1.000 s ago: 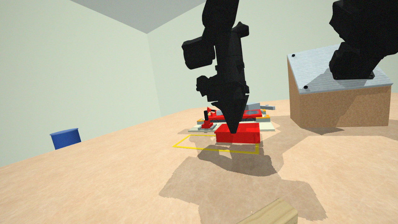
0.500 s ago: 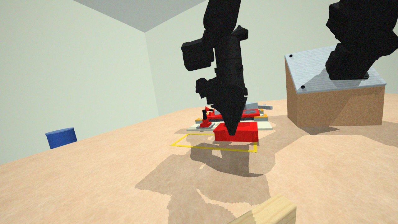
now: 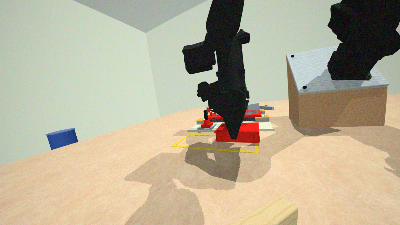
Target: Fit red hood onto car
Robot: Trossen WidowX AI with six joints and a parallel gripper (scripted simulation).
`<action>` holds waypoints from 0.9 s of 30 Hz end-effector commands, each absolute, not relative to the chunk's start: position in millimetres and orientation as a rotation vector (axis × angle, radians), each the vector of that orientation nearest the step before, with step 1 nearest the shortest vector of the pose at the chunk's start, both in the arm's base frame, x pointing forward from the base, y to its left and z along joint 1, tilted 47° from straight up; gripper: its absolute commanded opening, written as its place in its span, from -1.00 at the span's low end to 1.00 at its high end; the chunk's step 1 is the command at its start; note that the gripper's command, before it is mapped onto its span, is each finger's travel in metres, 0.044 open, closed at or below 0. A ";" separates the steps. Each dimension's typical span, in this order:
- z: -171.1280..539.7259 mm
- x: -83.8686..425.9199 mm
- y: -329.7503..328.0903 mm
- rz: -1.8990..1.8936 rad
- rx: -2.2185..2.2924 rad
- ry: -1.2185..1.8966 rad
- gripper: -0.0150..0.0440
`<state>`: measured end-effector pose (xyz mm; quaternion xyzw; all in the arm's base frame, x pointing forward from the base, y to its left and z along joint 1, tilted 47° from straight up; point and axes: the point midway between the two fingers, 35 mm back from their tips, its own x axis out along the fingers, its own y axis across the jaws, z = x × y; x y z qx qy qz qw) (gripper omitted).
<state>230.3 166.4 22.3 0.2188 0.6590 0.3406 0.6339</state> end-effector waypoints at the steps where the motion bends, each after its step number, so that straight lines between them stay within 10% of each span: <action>1: 22.4 230.4 166.2 0.779 0.500 1.506 0.82; 12: 22.4 230.4 166.2 0.779 0.500 1.506 0.44; 22: 29.8 231.7 157.8 0.776 0.502 1.507 -0.45; 27: 37.7 233.1 149.4 0.775 0.501 1.507 -0.49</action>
